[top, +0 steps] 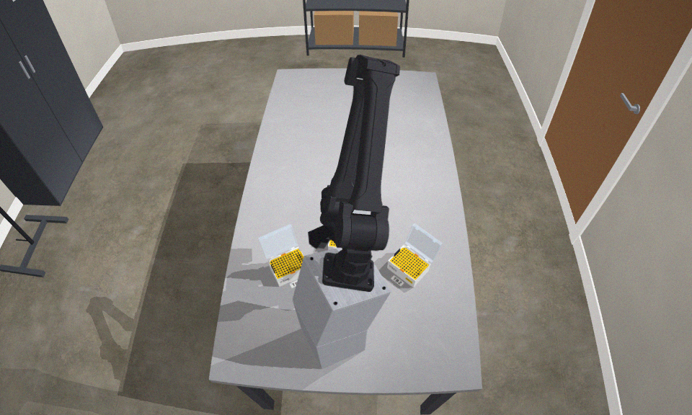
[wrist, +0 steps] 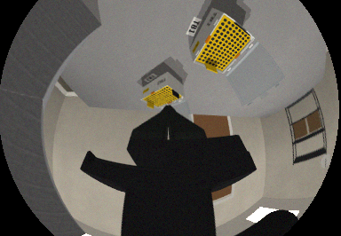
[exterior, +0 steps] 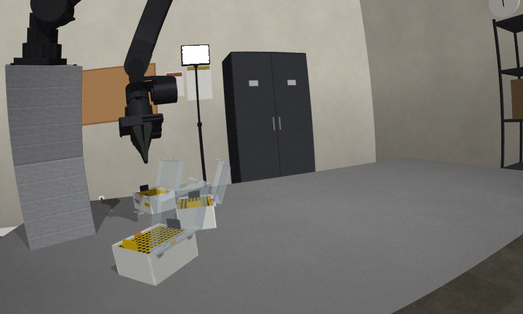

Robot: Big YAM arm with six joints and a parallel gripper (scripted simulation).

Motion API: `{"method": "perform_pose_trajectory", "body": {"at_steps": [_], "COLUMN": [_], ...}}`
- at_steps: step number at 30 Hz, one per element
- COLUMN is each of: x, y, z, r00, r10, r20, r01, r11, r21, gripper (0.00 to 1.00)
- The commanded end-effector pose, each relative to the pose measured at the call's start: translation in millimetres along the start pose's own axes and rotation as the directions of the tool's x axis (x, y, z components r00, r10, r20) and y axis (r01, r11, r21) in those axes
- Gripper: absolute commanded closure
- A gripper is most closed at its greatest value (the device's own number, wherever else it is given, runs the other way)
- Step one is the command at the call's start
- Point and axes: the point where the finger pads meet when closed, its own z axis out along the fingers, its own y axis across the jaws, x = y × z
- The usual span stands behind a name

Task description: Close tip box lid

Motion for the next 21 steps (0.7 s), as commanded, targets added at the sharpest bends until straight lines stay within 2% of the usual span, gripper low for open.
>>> {"method": "perform_pose_trajectory", "body": {"at_steps": [1, 10, 12, 21], "x": [-7.8, -30.7, -30.7, -53.1], "y": [2.9, 4.0, 4.0, 4.9], "z": [17.6, 56.5, 56.5, 95.4], "r00": [1.000, 1.000, 1.000, 1.000], "r10": [0.001, 0.001, 0.001, 0.001], "r20": [-0.005, -0.001, -0.001, -0.002], "r01": [-0.001, -0.001, -0.001, -0.001], "r11": [1.000, 1.000, 1.000, 1.000], "r21": [-0.009, -0.009, -0.009, -0.009], "gripper": [1.00, 1.00, 1.00, 1.00]}}
